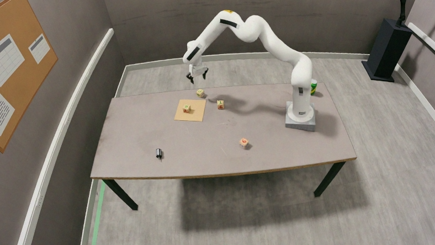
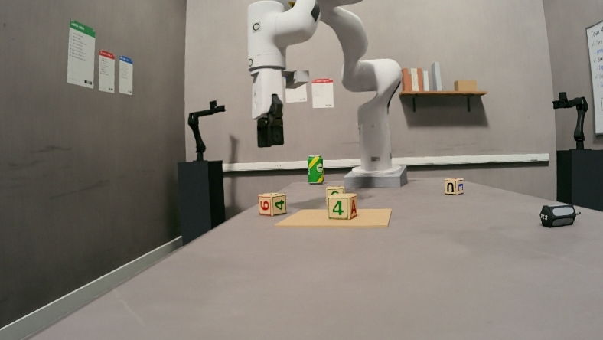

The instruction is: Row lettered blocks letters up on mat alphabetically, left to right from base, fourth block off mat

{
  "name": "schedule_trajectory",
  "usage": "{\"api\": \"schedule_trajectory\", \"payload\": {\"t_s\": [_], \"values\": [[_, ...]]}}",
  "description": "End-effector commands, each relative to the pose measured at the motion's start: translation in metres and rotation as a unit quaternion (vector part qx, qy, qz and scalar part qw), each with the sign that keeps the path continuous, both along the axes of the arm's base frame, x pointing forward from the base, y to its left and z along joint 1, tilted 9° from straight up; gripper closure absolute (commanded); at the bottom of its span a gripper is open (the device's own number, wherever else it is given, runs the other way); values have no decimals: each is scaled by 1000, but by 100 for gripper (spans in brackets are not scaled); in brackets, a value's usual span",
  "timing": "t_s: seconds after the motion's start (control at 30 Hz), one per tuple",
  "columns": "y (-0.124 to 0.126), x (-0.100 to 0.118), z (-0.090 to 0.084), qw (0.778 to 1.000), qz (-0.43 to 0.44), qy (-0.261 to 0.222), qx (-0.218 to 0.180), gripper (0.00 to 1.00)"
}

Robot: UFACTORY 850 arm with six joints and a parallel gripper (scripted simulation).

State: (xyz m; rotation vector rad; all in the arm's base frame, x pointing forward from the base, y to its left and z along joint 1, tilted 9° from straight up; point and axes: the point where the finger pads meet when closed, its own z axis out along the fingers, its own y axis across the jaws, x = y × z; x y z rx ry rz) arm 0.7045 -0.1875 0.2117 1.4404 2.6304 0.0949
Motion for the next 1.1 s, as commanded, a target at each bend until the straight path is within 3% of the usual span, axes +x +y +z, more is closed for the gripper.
{"api": "schedule_trajectory", "payload": {"t_s": [0.0,0.3,0.67,0.73,0.77,1.07], "values": [[0,1,0,998,-70,-1,5,0],[0,1,-3,982,-188,-3,24,0],[-1,2,-8,934,-354,-6,50,0],[-1,2,-8,934,-354,-6,50,0],[-1,2,-9,918,-392,-6,56,0],[-1,3,-12,860,-506,-8,74,0]]}}
